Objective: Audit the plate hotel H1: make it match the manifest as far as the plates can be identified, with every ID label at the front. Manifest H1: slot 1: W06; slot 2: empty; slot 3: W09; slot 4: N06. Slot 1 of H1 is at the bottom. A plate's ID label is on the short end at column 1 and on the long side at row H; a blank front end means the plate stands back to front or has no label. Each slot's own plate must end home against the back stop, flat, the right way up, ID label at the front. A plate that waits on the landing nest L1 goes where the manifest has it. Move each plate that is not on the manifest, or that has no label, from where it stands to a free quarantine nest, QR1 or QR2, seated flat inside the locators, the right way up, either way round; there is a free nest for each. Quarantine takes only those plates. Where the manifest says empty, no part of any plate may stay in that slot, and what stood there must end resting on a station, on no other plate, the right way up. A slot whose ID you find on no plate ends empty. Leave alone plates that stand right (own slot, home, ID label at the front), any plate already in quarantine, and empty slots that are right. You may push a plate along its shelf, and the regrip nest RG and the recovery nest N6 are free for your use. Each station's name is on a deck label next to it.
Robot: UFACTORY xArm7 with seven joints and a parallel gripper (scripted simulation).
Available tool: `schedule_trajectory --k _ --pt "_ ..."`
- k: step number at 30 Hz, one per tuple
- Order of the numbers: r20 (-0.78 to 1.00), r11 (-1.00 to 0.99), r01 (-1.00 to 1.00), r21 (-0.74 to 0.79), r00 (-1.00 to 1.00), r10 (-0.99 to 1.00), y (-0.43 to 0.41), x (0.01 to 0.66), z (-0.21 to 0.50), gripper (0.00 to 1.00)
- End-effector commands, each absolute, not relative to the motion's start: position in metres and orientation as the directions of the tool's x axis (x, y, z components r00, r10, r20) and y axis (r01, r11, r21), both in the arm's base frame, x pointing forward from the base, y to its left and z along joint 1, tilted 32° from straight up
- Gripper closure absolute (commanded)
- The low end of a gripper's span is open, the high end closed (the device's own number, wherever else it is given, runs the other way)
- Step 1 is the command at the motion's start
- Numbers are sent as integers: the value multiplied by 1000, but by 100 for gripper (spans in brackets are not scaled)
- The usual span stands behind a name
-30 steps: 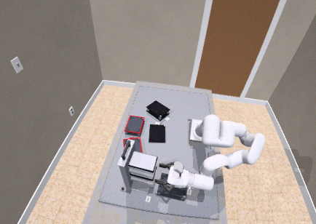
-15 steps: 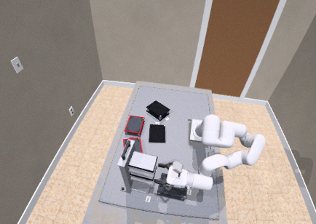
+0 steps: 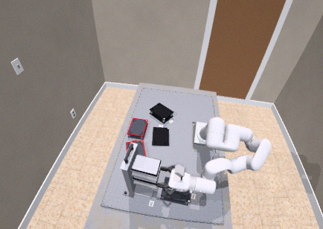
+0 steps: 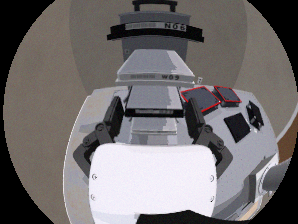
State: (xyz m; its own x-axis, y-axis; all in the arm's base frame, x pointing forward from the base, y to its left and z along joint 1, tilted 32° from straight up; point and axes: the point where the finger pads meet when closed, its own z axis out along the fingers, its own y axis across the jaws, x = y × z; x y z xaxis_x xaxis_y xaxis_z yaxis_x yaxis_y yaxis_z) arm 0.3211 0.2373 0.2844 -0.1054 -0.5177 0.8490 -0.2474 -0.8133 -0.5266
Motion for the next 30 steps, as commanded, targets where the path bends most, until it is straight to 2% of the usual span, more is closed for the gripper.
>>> schedule_trajectory --k 1,30 --pt "848 -812 -248 -529 -106 -520 236 324 285 0" --pt "848 -812 -248 -529 -106 -520 232 337 284 0"
